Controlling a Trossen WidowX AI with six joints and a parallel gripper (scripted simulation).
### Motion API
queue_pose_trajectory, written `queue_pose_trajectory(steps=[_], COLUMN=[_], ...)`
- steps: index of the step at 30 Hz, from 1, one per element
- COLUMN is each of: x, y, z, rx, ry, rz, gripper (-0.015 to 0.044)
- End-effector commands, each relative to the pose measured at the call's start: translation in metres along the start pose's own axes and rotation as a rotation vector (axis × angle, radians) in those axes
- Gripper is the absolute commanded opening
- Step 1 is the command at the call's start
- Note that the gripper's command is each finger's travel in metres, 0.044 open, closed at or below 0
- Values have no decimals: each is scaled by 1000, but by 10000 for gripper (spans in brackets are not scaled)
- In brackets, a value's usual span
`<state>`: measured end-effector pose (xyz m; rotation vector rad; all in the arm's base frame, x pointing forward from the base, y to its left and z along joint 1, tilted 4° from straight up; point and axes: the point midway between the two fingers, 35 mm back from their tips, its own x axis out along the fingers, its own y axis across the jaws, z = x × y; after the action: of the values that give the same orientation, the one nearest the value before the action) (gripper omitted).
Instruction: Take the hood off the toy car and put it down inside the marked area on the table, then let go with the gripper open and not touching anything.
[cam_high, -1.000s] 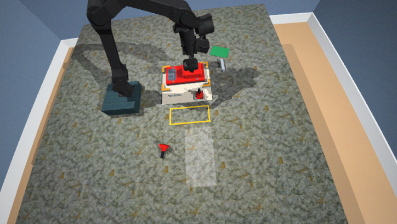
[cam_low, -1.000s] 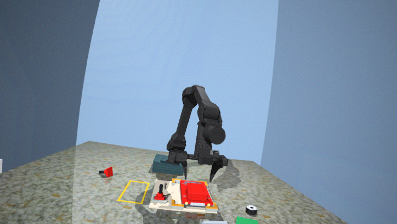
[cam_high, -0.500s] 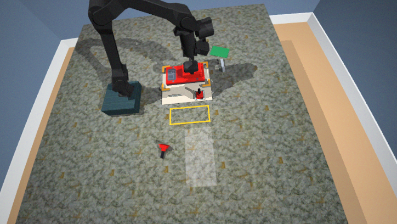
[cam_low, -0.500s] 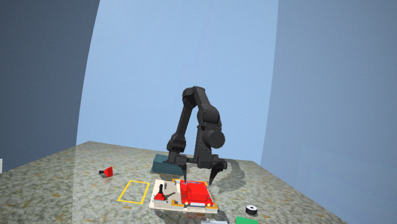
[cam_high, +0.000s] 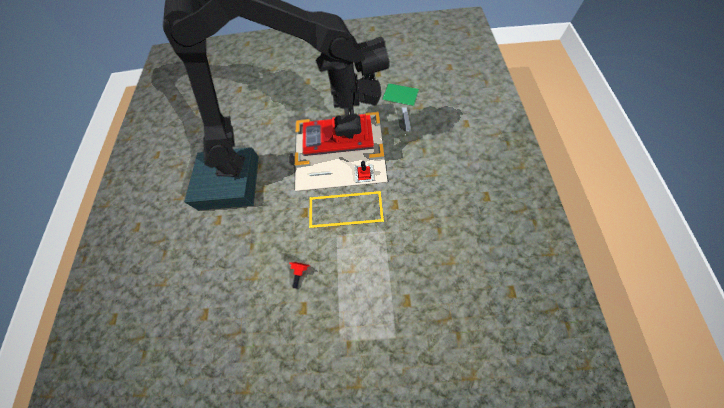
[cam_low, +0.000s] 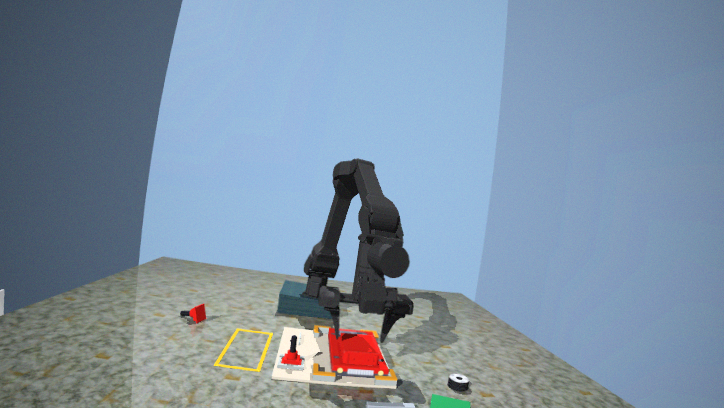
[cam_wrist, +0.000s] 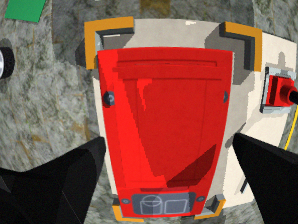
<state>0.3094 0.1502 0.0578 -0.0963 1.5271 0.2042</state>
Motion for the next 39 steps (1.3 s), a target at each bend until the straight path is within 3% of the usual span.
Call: queue_pose_trajectory(steps=[1,39], x=[3,21], y=[1,1], z=[0,0], rx=[3,3], ry=[0,0], rz=[4,4], gripper=[440,440])
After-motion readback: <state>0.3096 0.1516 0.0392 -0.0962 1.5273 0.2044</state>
